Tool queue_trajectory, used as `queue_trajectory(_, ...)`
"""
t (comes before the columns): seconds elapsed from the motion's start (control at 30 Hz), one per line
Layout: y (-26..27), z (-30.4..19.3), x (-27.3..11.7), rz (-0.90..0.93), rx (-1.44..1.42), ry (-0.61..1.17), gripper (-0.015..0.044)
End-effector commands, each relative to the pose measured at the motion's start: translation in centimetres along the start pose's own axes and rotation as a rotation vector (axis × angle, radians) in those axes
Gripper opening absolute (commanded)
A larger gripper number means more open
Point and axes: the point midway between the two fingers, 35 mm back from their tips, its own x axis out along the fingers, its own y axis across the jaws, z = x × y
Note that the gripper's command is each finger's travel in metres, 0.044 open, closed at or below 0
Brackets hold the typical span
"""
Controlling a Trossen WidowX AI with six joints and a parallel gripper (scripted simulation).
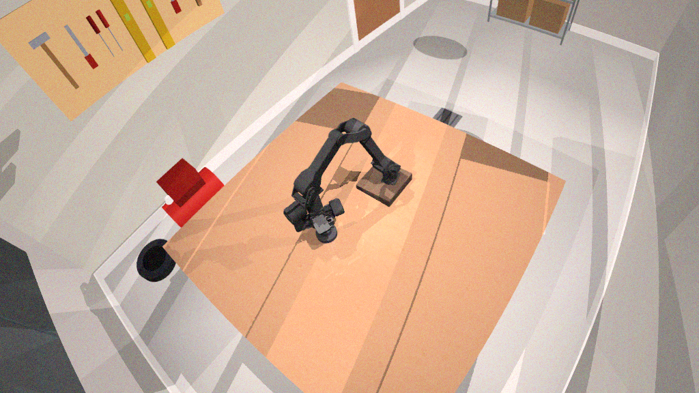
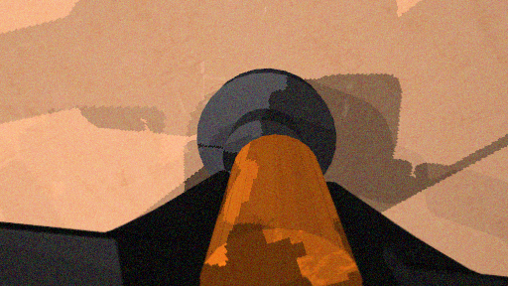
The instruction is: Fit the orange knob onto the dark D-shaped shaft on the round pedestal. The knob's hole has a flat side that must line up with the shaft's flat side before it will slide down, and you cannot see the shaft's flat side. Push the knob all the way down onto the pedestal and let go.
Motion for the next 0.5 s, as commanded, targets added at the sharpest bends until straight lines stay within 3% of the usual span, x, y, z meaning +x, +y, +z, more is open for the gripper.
queue_trajectory(0.0,-0.22,0.07,-0.26,-0.009,-0.001,-0.006,0.0)
queue_trajectory(0.47,0.27,-0.06,-0.69,-0.009,-0.211,-0.005,0.0)
